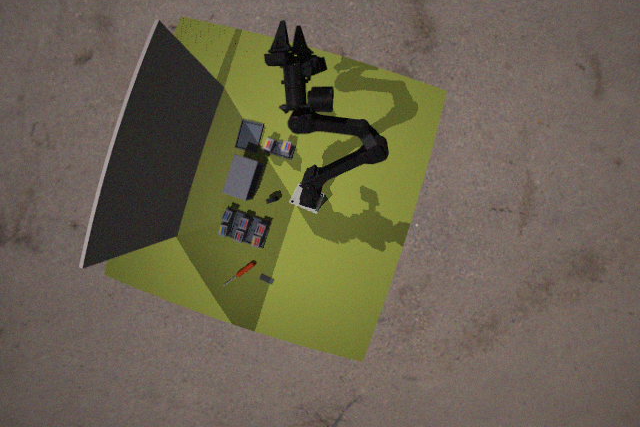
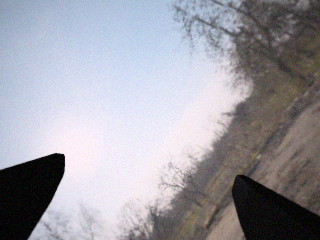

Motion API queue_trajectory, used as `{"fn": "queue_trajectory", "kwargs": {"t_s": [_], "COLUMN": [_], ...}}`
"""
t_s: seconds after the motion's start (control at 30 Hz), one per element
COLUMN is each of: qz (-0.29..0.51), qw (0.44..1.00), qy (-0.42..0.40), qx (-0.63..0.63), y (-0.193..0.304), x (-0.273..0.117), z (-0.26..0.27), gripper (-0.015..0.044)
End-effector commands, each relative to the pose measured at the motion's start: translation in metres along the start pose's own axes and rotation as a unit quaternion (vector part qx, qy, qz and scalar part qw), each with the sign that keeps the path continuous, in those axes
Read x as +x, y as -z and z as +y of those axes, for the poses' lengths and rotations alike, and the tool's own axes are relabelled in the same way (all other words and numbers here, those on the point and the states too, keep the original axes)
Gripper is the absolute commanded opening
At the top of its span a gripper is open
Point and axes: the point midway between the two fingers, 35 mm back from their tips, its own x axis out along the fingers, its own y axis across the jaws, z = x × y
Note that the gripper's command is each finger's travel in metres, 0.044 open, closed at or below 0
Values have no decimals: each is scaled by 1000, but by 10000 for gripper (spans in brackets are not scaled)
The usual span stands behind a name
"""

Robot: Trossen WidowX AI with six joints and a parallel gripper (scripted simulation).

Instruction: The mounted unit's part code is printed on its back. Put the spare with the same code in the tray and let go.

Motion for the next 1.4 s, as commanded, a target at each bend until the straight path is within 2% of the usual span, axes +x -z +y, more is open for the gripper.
{"fn": "queue_trajectory", "kwargs": {"t_s": [0.0,0.23,0.5,0.73,0.87,1.17,1.37], "qz": [0,20,249,438,502,717,830], "qw": [1000,1000,968,896,861,689,523], "qy": [0,-3,-35,-74,-84,-64,-35], "qx": [0,3,25,6,-6,-81,-190], "y": [0,11,136,236,266,348,365], "x": [0,3,3,-45,-70,-179,-269], "z": [0,4,53,102,116,135,126], "gripper": [426,440,440,440,440,440,440]}}
